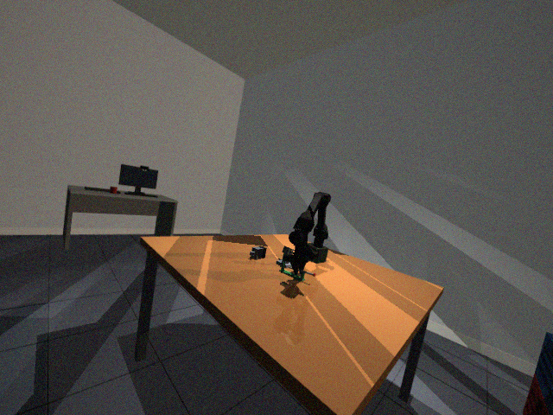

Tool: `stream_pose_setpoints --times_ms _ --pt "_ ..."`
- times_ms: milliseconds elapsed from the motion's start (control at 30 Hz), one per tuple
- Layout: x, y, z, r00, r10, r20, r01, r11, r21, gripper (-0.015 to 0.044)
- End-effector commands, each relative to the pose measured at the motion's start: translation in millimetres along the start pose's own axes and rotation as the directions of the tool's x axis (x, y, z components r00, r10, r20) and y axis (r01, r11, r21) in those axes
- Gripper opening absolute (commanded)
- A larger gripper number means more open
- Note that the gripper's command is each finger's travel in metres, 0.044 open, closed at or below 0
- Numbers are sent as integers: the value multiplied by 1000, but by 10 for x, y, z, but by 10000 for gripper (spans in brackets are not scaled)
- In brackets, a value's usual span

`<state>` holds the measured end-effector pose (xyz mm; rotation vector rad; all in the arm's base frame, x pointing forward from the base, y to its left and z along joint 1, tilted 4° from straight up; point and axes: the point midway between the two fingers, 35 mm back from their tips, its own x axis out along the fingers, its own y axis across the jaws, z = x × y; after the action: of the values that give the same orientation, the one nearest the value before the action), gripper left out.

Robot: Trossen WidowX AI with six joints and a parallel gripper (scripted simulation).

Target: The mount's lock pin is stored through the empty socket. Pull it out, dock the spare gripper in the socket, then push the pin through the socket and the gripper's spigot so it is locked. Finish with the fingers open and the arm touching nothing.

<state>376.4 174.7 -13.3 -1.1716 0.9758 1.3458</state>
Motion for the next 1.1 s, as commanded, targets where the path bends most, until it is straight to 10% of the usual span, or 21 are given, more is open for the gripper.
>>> stream_pose_setpoints --times_ms 0,1067 --pt "20 4 -8 1000 3 -4 -3 1000 4 180" --pt "20 4 -9 1000 3 -4 -3 1000 4 128"
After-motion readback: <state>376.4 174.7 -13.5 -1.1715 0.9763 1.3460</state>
